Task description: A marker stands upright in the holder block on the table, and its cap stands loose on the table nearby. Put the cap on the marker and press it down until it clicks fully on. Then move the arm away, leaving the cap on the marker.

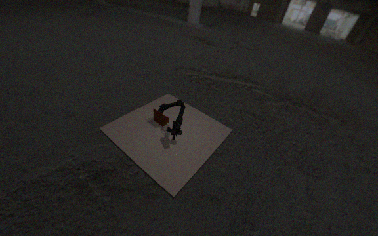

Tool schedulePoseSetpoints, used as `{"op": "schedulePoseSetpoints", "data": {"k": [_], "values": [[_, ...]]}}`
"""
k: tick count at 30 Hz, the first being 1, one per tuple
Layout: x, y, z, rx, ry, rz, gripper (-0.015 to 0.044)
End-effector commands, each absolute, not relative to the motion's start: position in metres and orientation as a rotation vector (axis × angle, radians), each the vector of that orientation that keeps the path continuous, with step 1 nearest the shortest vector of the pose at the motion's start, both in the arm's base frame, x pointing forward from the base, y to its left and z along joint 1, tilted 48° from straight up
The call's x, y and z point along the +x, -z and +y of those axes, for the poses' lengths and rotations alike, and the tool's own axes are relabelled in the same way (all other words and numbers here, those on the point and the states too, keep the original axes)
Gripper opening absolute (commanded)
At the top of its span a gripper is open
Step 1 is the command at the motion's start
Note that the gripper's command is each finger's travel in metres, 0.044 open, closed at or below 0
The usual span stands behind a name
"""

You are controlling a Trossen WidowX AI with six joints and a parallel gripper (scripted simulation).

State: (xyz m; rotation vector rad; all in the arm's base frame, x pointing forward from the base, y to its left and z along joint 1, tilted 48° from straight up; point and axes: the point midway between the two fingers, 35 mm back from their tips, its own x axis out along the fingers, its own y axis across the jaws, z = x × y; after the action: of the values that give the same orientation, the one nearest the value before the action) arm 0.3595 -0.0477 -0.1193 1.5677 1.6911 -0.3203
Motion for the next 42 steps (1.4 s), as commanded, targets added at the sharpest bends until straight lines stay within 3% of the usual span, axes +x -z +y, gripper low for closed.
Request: {"op": "schedulePoseSetpoints", "data": {"k": [1,31,35,42], "values": [[0.360,0.124,-0.042,1.577,0.321,1.695,0.0249],[0.363,0.155,-0.008,1.579,0.318,1.696,0.0249],[0.363,0.155,-0.009,1.579,0.318,1.696,0.0144],[0.363,0.155,-0.009,1.579,0.318,1.696,0.0098]]}}
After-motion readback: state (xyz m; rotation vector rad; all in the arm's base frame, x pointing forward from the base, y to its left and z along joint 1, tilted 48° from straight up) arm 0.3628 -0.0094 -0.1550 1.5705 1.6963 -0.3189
